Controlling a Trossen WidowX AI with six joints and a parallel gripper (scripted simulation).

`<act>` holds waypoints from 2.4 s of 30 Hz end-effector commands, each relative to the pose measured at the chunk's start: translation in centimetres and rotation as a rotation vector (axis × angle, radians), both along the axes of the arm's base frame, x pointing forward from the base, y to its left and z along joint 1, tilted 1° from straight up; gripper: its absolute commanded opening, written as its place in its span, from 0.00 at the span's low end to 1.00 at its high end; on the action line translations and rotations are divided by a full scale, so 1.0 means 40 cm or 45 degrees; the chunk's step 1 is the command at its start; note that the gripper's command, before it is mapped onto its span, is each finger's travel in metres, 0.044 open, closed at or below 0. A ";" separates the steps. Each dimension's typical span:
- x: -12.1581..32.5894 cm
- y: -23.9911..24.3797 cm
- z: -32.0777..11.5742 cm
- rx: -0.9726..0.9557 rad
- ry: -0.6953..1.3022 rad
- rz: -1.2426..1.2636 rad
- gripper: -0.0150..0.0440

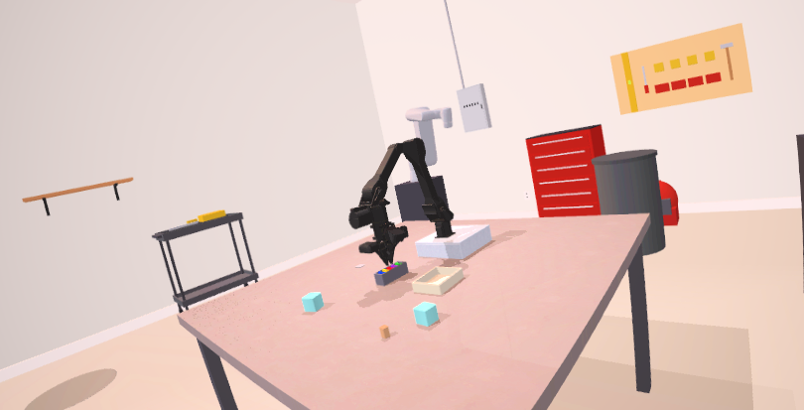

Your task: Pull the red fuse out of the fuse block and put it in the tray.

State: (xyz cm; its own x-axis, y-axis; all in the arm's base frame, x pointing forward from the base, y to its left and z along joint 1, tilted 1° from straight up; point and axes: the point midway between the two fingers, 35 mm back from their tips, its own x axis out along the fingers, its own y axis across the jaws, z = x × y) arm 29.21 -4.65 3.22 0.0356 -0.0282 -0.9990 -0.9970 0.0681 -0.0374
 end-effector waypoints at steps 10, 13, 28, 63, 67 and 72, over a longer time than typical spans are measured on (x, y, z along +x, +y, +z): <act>-0.001 0.000 -0.016 0.005 0.006 0.005 0.38; -0.001 0.000 -0.016 0.005 0.006 0.005 0.38; 0.000 0.000 -0.041 0.005 0.006 0.005 0.38; 0.000 -0.001 -0.018 0.002 0.006 0.001 0.25; 0.000 0.000 -0.013 0.002 0.006 0.002 0.25; 0.000 0.000 -0.007 0.002 0.006 0.002 0.25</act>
State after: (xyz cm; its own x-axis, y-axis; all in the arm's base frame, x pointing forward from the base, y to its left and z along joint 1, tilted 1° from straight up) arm 29.17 -4.67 2.62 0.0269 -0.0269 -0.9993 -0.9973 0.0673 -0.0286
